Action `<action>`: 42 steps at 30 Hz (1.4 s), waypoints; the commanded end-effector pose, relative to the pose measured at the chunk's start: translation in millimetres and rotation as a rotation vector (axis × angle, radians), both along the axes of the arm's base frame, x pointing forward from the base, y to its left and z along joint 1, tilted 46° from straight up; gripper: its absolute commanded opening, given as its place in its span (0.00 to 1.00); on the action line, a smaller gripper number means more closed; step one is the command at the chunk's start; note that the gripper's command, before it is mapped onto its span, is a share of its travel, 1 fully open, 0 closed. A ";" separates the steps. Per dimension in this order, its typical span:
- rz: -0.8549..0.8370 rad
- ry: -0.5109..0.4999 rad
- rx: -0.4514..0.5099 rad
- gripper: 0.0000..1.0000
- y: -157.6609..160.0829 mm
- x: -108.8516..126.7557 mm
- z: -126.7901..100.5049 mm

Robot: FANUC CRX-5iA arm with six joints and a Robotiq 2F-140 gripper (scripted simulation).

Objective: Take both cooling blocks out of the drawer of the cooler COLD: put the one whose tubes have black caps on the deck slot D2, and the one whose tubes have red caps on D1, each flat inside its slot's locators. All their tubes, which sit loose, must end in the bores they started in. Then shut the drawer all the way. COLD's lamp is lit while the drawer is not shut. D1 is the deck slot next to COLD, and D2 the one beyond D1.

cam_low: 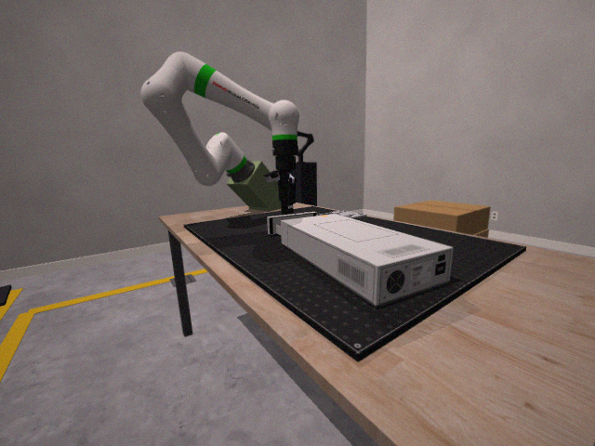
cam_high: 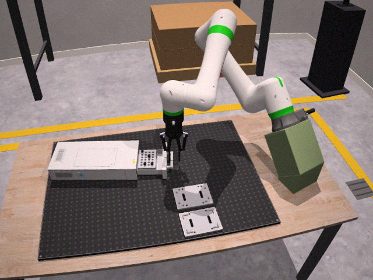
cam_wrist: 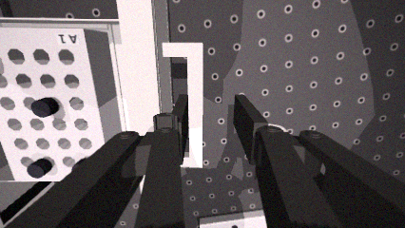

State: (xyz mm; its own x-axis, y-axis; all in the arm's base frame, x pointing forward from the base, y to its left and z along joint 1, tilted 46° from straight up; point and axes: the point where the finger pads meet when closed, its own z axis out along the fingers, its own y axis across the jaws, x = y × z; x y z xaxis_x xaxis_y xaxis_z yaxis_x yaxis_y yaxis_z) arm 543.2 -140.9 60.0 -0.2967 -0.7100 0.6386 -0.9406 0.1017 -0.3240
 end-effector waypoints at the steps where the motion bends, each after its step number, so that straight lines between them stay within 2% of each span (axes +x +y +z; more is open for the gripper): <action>1: 0.001 -0.001 0.000 0.34 1.2 -3.9 -1.0; 42: 0.001 -0.001 0.000 0.34 6.1 -49.4 -16.8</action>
State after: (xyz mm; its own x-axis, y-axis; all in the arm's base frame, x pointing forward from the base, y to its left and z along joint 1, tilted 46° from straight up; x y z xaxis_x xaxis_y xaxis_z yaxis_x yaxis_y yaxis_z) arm 496.8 -136.0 44.0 -0.2966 -0.7100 0.6387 -0.9406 0.1014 -0.3240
